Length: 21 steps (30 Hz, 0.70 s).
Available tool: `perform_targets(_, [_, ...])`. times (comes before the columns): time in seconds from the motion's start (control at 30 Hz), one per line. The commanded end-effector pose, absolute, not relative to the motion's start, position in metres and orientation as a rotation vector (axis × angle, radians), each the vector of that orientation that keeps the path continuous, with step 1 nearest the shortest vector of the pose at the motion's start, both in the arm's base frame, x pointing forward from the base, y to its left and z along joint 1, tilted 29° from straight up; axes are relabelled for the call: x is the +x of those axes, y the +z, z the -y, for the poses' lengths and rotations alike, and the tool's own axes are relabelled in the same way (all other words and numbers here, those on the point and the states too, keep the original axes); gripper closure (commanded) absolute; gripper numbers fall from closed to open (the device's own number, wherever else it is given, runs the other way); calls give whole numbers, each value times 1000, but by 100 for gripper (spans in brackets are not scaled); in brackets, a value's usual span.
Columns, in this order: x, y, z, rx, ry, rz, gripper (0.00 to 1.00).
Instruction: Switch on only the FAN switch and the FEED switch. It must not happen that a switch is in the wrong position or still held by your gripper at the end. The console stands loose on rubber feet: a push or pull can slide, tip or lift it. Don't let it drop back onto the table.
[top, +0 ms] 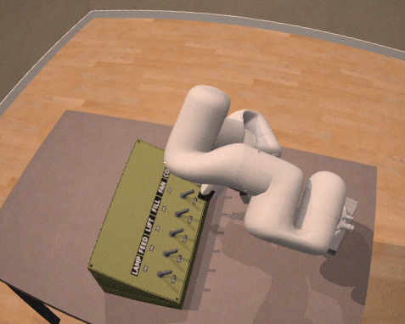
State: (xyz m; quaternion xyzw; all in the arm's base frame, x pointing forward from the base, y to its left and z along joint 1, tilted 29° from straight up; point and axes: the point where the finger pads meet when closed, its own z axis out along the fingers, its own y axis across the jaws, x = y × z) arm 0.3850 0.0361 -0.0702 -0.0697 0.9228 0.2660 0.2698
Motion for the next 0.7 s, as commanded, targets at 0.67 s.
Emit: perform_targets(0.67, [391,-66,-35,-187,714,-2486,100])
